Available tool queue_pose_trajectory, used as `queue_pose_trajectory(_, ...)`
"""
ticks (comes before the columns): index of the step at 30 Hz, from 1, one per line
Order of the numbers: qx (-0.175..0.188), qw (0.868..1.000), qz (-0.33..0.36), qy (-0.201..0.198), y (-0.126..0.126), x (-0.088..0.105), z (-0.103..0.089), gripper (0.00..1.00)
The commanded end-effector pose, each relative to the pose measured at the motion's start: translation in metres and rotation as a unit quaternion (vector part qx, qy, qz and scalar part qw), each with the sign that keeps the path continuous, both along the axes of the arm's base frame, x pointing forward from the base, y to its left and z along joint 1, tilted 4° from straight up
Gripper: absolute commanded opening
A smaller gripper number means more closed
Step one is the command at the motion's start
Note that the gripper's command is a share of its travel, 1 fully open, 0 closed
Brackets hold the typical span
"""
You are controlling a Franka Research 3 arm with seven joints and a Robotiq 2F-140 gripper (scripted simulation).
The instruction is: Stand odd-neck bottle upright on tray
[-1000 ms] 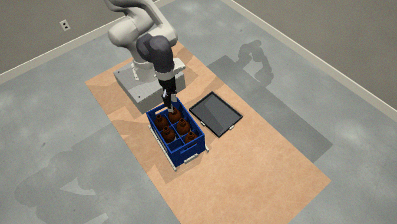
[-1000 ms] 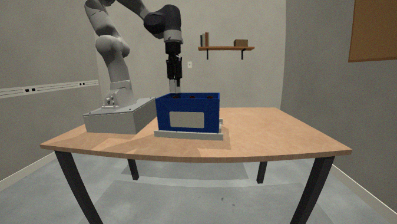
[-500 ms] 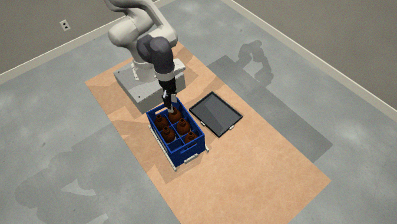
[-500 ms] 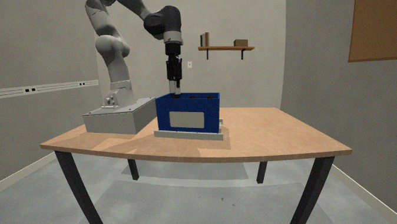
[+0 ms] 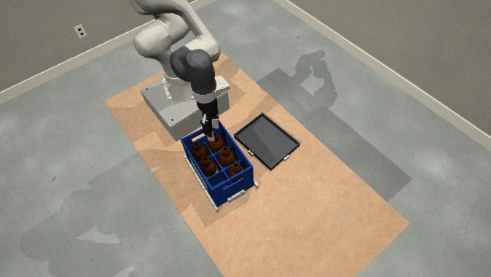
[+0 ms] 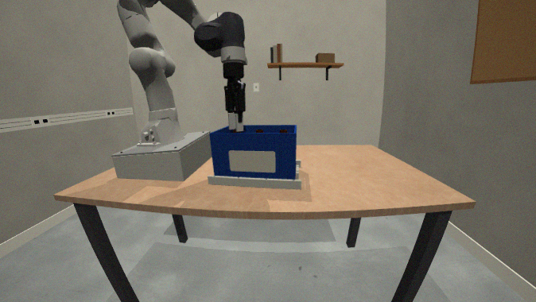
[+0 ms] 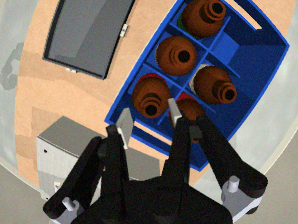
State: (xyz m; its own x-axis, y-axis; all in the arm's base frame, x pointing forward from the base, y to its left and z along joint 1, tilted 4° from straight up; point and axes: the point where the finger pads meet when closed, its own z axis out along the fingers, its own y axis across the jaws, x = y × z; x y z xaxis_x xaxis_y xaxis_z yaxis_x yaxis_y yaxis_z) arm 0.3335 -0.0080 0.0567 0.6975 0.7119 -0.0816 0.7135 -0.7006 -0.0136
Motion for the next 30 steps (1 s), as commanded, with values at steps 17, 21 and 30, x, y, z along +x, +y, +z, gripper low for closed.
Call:
queue_pose_trajectory(17,0.0,1.0,0.002,-0.004,-0.002,0.001,-0.018,0.44)
queue_pose_trajectory(21,0.0,1.0,0.002,-0.004,-0.002,0.001,-0.02,0.44)
queue_pose_trajectory(30,0.0,1.0,0.002,-0.004,-0.002,0.001,-0.022,0.44)
